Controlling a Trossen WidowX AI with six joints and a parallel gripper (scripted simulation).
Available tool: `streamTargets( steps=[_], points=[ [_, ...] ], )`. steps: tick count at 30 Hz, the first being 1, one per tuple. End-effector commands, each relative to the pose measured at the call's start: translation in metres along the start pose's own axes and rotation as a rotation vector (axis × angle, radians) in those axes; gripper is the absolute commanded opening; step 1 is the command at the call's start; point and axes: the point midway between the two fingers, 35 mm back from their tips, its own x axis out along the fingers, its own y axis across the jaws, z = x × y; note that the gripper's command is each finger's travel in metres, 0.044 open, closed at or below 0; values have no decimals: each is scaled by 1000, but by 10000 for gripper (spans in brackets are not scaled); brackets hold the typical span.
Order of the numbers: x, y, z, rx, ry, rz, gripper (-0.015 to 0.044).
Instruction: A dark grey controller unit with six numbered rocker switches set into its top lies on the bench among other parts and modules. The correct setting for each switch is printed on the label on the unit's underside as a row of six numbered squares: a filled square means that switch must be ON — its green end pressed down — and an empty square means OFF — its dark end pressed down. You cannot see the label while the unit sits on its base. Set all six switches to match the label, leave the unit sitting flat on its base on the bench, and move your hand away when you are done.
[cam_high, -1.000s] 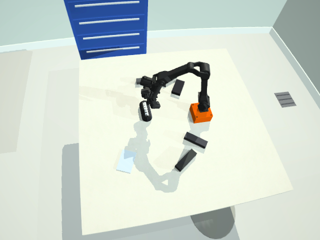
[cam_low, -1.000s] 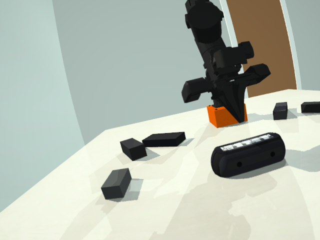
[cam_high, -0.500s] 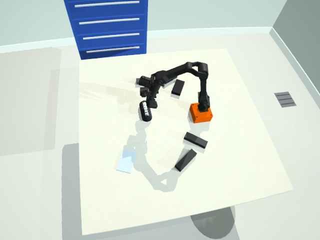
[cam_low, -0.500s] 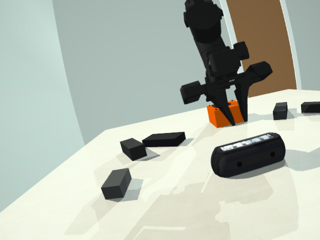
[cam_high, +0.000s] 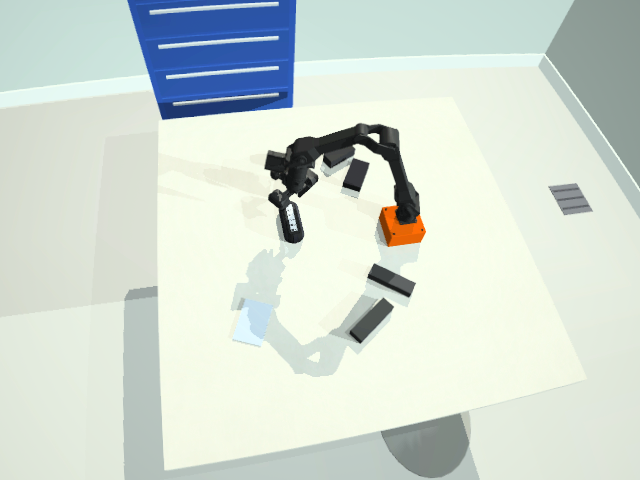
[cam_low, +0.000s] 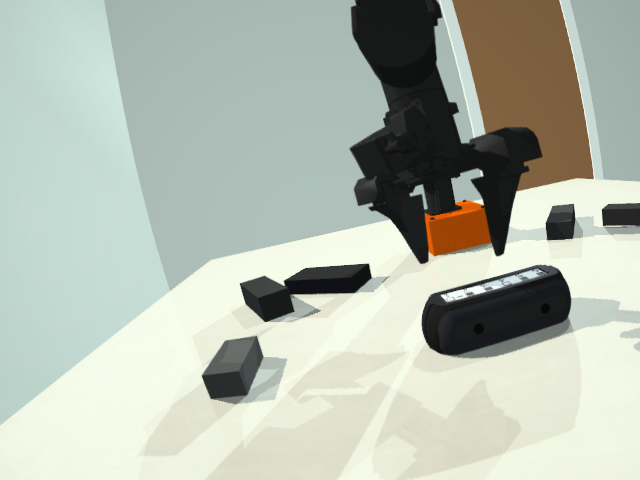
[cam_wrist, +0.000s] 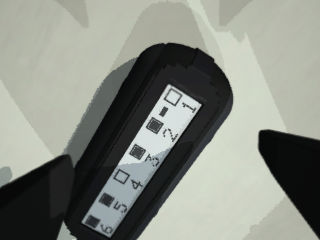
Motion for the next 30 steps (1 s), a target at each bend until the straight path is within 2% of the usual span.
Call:
streamTargets(
  steps=[1, 17, 30],
  points=[
    [-1, -7, 19, 630, 6, -135, 440],
    [-1, -7, 19, 630, 6, -135, 440],
    [20, -9, 19, 637, 8, -135, 440]
  ],
)
